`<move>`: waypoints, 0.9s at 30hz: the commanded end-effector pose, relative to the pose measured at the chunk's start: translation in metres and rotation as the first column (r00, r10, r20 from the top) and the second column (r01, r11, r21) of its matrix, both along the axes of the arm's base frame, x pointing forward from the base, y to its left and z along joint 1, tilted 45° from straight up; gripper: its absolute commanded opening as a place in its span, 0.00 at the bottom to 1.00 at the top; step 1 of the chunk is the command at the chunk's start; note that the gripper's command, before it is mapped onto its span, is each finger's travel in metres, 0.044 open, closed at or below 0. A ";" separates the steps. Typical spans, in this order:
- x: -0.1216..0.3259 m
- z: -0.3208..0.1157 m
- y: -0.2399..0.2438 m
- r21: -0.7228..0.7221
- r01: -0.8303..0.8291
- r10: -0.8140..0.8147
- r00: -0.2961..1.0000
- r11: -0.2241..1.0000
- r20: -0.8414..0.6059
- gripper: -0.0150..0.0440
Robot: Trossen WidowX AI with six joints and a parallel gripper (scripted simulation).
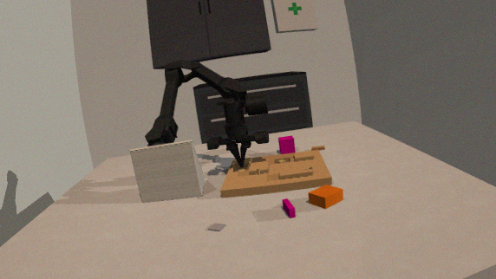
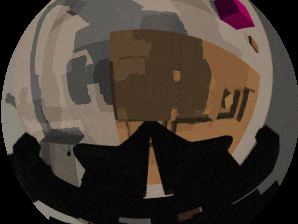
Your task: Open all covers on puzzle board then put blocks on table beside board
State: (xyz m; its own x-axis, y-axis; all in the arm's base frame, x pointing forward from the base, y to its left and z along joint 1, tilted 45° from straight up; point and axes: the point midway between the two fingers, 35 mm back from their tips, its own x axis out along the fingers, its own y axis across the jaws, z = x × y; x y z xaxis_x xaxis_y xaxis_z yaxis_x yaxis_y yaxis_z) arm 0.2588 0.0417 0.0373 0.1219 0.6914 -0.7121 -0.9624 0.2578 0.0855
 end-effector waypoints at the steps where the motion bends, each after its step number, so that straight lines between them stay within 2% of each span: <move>1: 0.001 0.006 0.004 0.008 0.003 -0.003 1.000 1.000 0.004 0.25; 27: 0.002 0.025 0.005 0.011 0.002 -0.002 1.000 1.000 0.004 0.25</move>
State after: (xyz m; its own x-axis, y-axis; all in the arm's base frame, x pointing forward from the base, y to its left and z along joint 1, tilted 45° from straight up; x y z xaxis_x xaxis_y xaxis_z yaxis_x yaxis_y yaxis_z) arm 0.2584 0.0494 0.0551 0.1154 0.6957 -0.7090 -0.9604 0.2605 0.0993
